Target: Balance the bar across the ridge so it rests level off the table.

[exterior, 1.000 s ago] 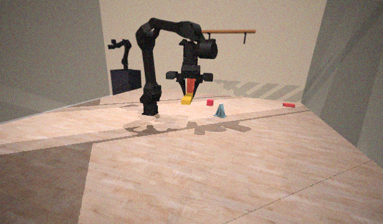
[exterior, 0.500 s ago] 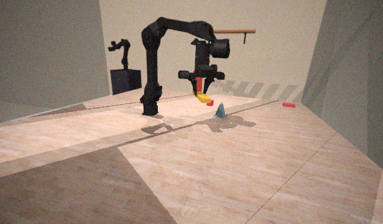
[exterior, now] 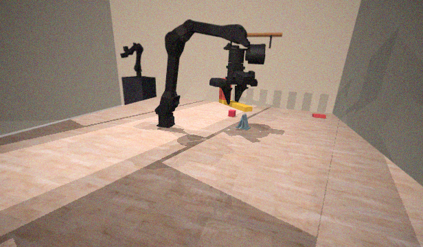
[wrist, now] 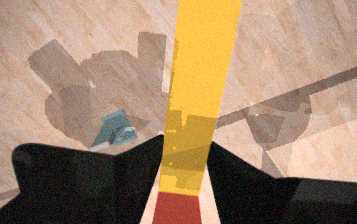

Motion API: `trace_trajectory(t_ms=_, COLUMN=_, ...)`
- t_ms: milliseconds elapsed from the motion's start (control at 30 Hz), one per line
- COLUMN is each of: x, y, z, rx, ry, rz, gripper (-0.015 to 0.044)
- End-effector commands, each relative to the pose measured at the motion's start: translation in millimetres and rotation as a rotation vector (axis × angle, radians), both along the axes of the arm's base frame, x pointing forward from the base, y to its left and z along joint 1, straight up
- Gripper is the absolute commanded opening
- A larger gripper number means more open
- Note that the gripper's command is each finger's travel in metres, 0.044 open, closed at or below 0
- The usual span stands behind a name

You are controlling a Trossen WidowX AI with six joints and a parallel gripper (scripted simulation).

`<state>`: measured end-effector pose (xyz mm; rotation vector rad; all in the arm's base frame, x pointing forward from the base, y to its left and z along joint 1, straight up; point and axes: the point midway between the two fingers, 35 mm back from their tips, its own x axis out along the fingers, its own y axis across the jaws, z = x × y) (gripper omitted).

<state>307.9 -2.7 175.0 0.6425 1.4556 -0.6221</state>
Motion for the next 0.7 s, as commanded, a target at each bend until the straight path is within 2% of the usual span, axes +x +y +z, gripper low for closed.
trace_trajectory(t_ms=0, x=9.7, y=9.8, z=2.6, rx=-0.005, ry=-0.007, rz=0.070, gripper=0.0000)
trace_trajectory(t_ms=667, x=49.4, y=72.0, z=0.7, rx=-0.008, ry=-0.012, rz=0.392, gripper=0.0000)
